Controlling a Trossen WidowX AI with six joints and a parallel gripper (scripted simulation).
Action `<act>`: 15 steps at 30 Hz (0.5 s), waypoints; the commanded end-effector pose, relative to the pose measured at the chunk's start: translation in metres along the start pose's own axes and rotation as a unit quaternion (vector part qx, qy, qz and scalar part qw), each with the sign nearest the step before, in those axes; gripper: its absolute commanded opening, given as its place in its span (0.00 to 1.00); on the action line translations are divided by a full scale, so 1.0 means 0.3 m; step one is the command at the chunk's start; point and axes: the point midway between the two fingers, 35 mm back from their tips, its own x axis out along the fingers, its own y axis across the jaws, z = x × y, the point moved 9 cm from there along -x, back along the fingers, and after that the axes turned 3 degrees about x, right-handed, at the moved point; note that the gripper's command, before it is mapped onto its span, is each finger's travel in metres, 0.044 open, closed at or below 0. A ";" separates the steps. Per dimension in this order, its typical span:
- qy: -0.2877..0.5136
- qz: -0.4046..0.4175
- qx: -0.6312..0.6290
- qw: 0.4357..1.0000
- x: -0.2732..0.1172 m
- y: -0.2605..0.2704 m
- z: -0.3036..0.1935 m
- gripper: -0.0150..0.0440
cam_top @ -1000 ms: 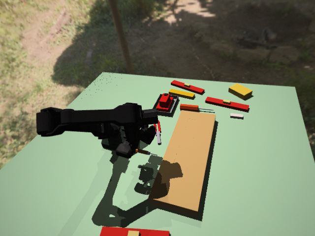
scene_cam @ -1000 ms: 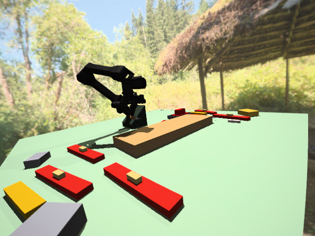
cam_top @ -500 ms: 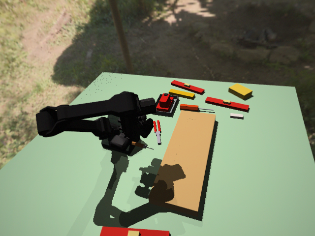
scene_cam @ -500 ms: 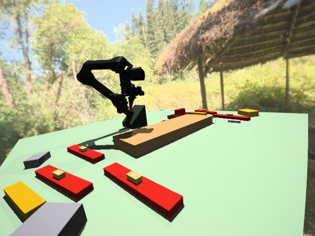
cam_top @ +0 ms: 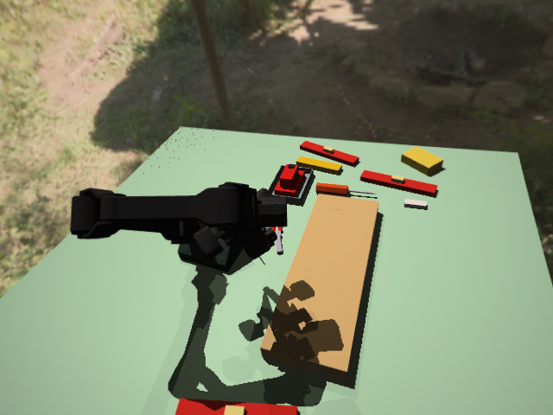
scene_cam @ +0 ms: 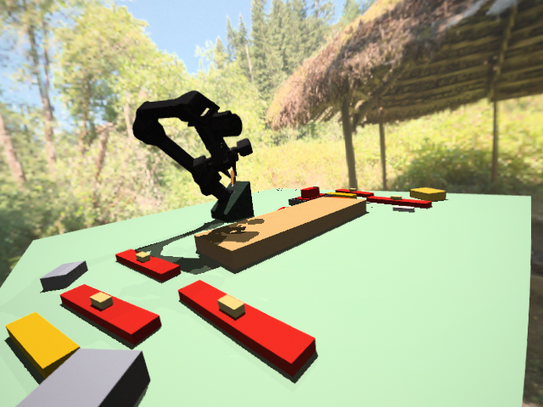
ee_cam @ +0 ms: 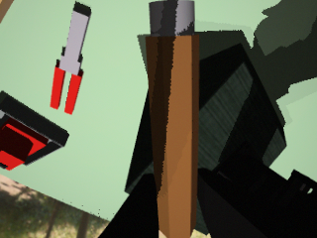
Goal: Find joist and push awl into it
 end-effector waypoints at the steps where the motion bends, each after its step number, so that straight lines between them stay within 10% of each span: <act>1: 0.068 0.069 0.084 0.992 -0.057 0.010 0.038 0.25; 15: 0.285 0.242 0.300 0.878 -0.223 -0.015 0.185 0.25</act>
